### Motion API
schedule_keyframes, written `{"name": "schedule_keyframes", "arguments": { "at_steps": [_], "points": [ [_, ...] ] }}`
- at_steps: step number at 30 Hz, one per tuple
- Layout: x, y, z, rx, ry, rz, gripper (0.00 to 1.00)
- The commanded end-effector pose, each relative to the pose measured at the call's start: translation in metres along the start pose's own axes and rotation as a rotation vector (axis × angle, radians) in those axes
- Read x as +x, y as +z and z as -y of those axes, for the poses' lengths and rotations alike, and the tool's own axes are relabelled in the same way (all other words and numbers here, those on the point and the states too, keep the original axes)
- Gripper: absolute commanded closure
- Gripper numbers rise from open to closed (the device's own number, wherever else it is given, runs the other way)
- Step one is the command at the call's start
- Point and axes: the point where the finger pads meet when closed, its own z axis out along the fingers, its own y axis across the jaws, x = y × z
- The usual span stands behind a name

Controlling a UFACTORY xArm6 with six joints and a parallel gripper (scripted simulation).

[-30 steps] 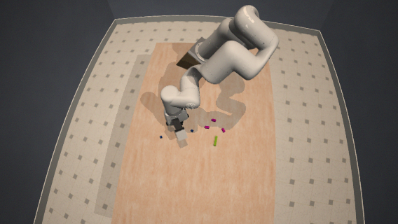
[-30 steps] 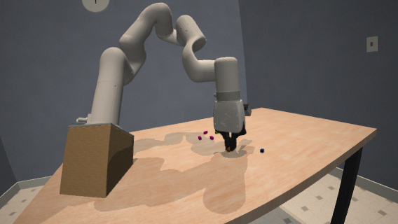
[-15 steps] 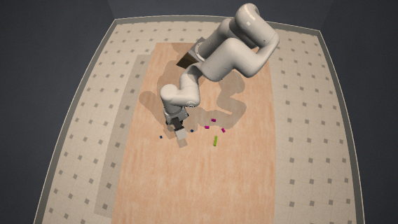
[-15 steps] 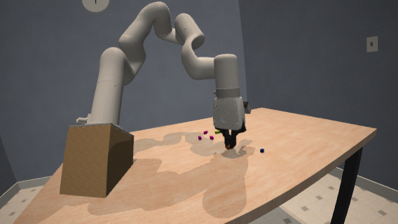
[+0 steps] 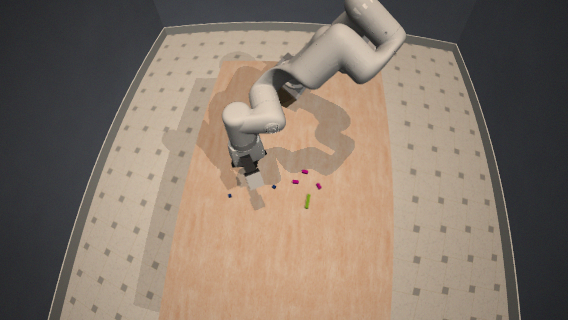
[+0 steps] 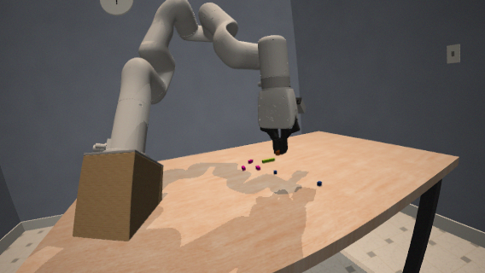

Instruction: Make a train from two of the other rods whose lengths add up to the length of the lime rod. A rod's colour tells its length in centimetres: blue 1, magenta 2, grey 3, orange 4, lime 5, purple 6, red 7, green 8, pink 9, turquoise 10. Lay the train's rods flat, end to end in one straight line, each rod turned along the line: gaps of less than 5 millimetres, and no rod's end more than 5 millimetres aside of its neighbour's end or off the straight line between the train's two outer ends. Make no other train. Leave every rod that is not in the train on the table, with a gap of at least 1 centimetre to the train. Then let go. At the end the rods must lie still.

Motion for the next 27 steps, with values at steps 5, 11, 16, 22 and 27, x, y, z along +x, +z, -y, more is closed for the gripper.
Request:
{"name": "schedule_keyframes", "arguments": {
  "at_steps": [5, 11, 16, 22, 27],
  "points": [
    [0.001, -0.014, 0.001, 0.003, -0.001, 0.0, 0.96],
    [0.001, -0.014, 0.001, 0.003, 0.0, 0.0, 0.96],
    [0.007, -0.014, 0.003, 0.003, 0.086, 0.0, 0.96],
    [0.022, -0.014, 0.008, 0.002, 0.293, 0.001, 0.96],
    [0.033, -0.014, 0.011, 0.002, 0.436, 0.001, 0.96]
  ]
}}
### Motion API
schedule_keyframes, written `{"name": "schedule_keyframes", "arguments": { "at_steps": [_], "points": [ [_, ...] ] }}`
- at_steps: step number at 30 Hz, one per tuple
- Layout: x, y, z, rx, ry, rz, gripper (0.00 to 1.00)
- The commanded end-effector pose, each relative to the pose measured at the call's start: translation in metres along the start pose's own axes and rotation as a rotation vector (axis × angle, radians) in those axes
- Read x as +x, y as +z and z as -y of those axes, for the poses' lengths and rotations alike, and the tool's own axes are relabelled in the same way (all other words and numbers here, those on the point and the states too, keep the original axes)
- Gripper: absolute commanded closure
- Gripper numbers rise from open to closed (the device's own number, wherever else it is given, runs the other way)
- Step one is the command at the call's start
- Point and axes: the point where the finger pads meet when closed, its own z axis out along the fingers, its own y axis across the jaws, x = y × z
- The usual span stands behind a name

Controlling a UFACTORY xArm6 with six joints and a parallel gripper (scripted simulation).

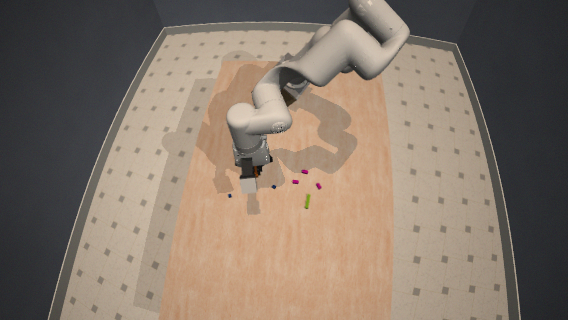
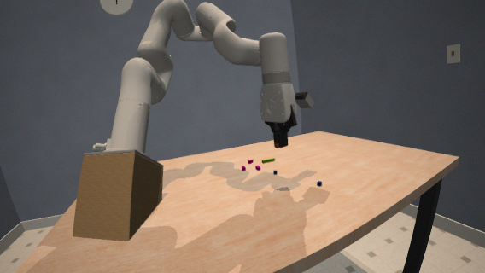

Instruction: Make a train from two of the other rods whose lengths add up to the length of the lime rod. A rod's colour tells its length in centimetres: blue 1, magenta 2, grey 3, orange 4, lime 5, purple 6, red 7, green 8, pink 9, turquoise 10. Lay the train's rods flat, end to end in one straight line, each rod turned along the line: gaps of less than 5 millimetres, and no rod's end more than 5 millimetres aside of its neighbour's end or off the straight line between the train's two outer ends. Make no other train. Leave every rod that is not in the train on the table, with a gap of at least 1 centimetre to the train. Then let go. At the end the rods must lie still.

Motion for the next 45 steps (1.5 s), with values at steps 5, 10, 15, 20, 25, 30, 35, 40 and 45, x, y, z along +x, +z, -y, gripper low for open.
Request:
{"name": "schedule_keyframes", "arguments": {
  "at_steps": [5, 10, 15, 20, 25, 30, 35, 40, 45],
  "points": [
    [0.018, -0.001, 0.013, -0.009, 0.291, 0.012, 0.96],
    [0.024, -0.001, 0.018, -0.009, 0.384, 0.011, 0.96],
    [0.035, -0.001, 0.028, -0.009, 0.577, 0.01, 0.96],
    [0.038, 0.0, 0.031, -0.009, 0.625, 0.01, 0.96],
    [0.038, 0.0, 0.031, -0.009, 0.625, 0.01, 0.96],
    [0.038, 0.0, 0.031, -0.009, 0.625, 0.01, 0.96],
    [0.038, 0.001, 0.031, -0.009, 0.625, 0.01, 0.96],
    [0.038, 0.01, 0.031, -0.009, 0.625, 0.01, 0.96],
    [0.038, 0.02, 0.03, -0.009, 0.625, 0.01, 0.96]
  ]
}}
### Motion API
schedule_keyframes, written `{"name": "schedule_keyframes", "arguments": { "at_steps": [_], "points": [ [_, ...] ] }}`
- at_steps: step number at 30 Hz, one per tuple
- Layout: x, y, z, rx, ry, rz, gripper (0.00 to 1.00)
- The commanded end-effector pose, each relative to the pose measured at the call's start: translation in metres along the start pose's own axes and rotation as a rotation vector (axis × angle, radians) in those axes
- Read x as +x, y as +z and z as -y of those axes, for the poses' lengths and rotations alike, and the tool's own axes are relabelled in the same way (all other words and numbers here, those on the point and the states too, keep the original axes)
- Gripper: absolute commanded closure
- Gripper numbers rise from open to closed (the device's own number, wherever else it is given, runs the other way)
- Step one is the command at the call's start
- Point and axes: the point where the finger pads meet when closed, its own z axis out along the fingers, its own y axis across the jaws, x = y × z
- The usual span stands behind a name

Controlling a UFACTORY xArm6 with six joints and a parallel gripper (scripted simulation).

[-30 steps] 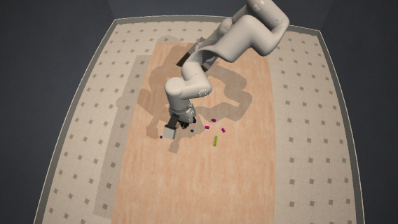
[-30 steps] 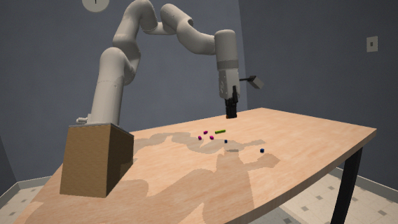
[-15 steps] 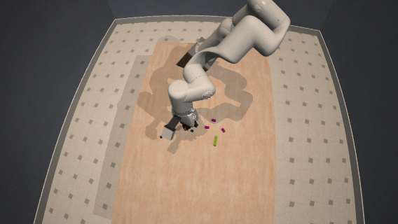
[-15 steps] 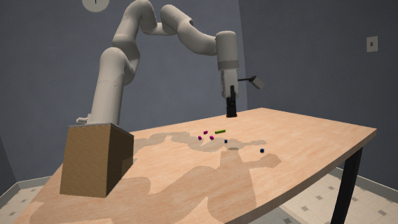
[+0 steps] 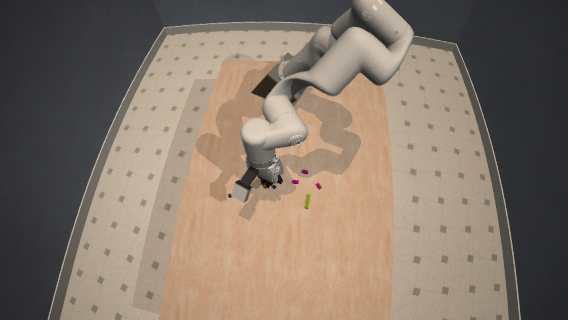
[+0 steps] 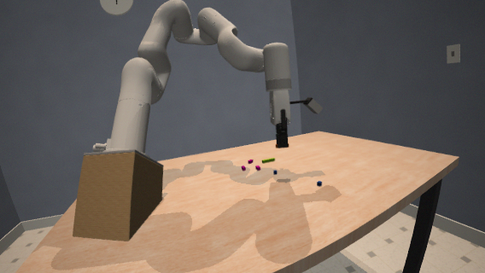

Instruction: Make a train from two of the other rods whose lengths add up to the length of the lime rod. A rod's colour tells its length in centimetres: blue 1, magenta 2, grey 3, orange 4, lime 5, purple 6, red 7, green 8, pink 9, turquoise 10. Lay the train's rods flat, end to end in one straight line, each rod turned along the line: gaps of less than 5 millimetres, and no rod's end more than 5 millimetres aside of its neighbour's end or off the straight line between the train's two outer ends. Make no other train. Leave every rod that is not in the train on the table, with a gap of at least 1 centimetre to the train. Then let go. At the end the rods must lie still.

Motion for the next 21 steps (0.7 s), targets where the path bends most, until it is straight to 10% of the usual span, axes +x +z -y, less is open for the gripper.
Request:
{"name": "schedule_keyframes", "arguments": {
  "at_steps": [1, 21],
  "points": [
    [0.002, 0.009, 0.001, 0.0, -0.001, -0.005, 0.96],
    [0.003, 0.07, 0.001, 0.0, -0.001, -0.005, 0.96]
  ]
}}
